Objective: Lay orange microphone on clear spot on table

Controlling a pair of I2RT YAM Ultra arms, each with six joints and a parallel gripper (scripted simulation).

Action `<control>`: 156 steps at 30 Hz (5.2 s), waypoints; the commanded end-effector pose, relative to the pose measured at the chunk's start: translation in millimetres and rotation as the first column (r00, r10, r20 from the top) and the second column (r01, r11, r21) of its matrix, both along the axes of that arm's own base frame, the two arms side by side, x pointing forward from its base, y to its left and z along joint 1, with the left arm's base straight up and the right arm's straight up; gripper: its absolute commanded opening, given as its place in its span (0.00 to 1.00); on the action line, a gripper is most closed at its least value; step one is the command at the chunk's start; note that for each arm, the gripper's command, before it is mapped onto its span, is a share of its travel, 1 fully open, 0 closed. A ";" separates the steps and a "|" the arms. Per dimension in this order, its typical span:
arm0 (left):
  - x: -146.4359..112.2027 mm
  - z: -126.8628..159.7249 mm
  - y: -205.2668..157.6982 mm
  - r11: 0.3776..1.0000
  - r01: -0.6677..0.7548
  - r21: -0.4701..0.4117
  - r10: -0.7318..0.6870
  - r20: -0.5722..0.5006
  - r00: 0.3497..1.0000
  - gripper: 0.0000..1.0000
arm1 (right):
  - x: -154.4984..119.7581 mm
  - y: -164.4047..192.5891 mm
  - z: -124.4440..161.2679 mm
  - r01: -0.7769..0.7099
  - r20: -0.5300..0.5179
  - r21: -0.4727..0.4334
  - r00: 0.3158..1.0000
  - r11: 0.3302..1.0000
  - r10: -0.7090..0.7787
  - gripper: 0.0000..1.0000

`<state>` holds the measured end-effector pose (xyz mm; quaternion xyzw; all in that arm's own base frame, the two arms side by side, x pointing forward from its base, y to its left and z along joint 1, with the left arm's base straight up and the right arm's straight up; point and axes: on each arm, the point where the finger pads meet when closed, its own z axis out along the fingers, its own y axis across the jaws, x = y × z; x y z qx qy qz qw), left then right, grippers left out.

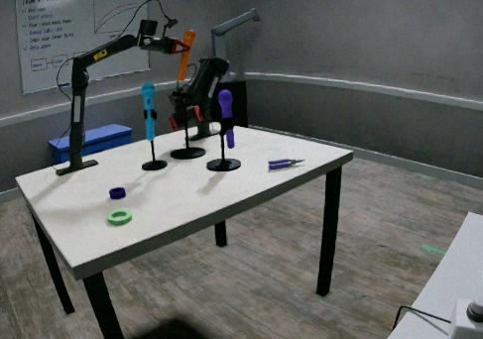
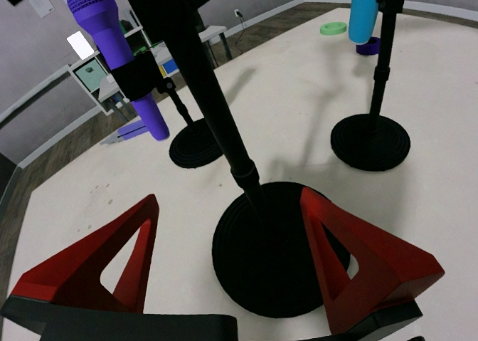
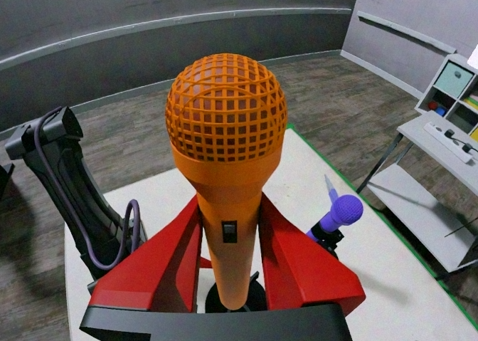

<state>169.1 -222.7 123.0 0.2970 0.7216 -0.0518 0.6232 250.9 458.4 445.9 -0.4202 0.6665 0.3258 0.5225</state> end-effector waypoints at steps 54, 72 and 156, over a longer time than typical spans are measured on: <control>-36.4 25.5 19.7 0.999 -0.037 -0.037 0.037 0.000 0.999 0.98 | -7.6 -15.1 55.0 -0.010 0.075 0.114 0.997 0.993 0.002 0.00; -45.1 26.0 23.9 0.999 -0.035 -0.017 0.035 0.013 0.999 0.98 | -7.6 -15.1 55.0 -0.010 0.075 0.114 0.997 0.993 0.002 0.00; -46.2 22.9 30.3 0.995 -0.102 0.002 0.101 -0.139 0.985 0.98 | 11.7 -53.8 27.8 0.116 -0.080 0.077 0.991 0.990 -0.110 0.00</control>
